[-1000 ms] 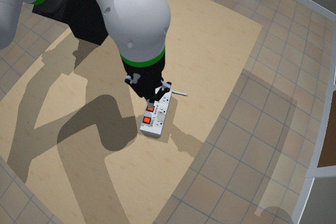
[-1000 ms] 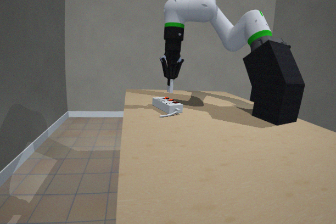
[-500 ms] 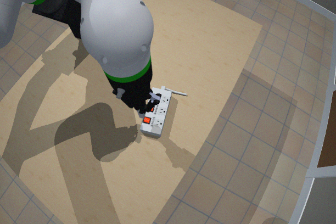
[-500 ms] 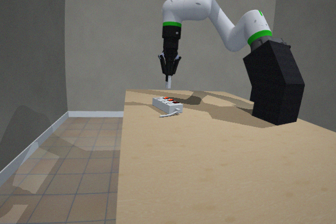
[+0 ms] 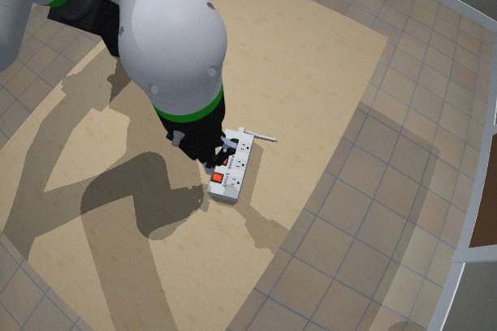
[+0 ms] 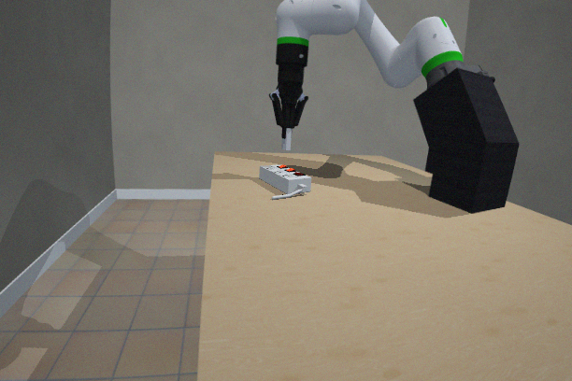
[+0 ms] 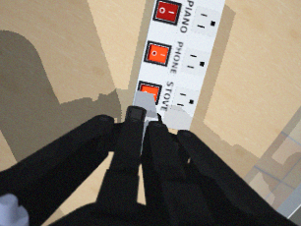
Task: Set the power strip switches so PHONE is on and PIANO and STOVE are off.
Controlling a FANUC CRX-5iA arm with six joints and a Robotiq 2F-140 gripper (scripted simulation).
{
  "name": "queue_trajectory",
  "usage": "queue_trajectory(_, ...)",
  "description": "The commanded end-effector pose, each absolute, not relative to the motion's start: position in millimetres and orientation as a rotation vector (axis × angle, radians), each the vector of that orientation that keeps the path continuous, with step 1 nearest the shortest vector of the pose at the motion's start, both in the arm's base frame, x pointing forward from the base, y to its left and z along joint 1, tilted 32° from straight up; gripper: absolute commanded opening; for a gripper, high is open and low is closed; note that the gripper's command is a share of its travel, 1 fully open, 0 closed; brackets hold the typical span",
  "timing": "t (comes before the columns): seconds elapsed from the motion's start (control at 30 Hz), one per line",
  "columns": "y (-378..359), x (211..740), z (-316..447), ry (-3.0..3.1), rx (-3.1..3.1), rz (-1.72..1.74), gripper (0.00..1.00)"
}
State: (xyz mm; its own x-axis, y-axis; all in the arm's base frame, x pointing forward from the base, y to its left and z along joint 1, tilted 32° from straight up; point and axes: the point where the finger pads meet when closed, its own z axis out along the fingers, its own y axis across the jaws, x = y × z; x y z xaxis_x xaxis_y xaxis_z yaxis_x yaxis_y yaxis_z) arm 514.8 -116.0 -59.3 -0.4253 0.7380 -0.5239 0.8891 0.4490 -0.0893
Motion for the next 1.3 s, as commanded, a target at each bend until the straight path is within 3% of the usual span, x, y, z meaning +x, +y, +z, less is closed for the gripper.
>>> queue_trajectory(0.0,-115.8,514.9,-59.2,2.293,1.371,-0.499,0.0)
queue_trajectory(1.27,-123.5,517.6,-72.0,2.293,1.371,-0.5,0.0)
